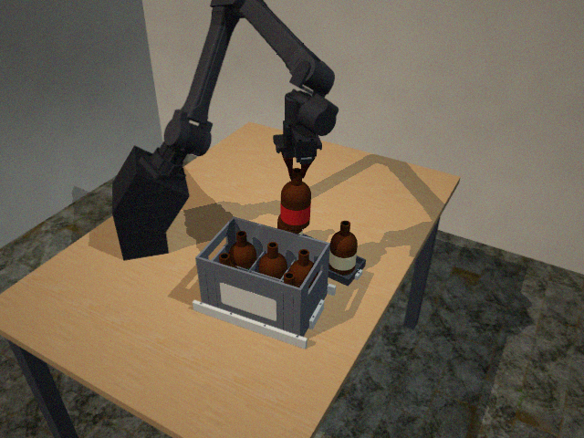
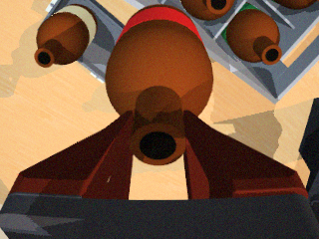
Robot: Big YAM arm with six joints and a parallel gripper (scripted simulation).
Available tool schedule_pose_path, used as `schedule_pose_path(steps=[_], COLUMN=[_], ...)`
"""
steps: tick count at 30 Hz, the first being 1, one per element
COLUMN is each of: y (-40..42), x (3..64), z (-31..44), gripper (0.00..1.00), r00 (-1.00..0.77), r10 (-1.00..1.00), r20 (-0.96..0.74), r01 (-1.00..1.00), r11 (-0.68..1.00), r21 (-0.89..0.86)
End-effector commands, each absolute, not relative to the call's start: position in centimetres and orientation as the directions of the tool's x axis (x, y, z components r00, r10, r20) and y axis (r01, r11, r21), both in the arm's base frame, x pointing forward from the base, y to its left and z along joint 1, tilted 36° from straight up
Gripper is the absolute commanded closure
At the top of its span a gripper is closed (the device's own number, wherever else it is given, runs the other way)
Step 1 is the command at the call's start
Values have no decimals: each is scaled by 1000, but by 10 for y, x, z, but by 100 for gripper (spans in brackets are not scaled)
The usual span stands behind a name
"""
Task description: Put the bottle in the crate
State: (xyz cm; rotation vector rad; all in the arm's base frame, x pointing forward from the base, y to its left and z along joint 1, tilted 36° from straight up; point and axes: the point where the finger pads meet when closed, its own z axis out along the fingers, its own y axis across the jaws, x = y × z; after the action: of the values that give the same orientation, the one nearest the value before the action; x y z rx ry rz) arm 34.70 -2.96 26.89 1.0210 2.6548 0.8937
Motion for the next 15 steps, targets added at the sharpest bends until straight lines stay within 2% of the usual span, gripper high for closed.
schedule_pose_path(steps=[1,15], y=[-46,-76], x=[350,358], z=[270,275], gripper=[100,100], r00=[-756,-756], r10=[653,654], r20=[43,-5], r01=[548,522], r11=[595,608], r21=[589,598])
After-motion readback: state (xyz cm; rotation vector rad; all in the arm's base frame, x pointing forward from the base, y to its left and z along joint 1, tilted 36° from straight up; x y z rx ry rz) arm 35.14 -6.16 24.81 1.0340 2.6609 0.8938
